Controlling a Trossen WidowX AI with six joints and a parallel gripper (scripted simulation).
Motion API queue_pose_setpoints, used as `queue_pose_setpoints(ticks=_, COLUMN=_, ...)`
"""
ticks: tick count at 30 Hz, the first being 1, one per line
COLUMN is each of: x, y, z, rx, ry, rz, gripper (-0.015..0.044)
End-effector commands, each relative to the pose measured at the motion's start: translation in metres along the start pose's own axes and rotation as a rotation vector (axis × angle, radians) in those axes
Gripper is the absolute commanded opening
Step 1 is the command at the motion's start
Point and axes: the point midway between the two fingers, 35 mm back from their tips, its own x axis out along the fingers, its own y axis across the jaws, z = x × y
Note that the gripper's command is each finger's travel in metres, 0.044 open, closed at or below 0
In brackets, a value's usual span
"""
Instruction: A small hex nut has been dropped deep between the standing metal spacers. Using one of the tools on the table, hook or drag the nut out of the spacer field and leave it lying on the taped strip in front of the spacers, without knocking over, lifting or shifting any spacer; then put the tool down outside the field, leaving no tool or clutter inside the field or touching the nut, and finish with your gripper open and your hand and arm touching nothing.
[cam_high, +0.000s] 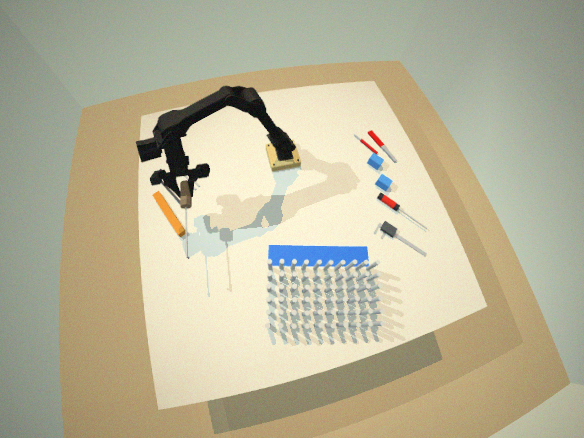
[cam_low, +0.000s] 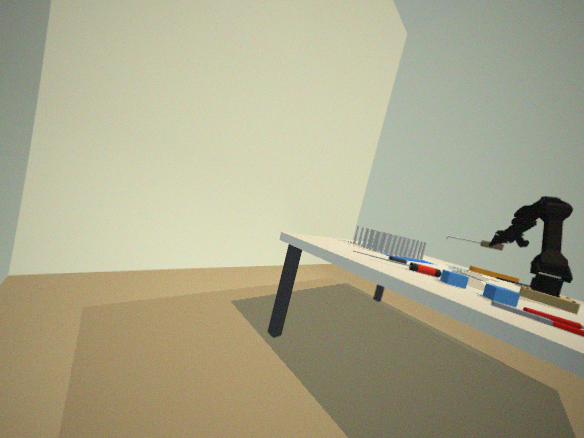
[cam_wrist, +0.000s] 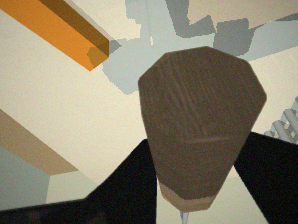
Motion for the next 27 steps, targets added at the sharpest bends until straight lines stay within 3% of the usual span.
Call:
queue_pose_setpoints(ticks=1, x=0.001, y=0.002, z=-0.001, rx=0.005, ry=0.010, rz=0.003, gripper=0.0000)
queue_pose_setpoints(ticks=27, x=0.021, y=0.007, z=0.011, rx=0.005, ry=0.010, rz=0.003, gripper=0.0000)
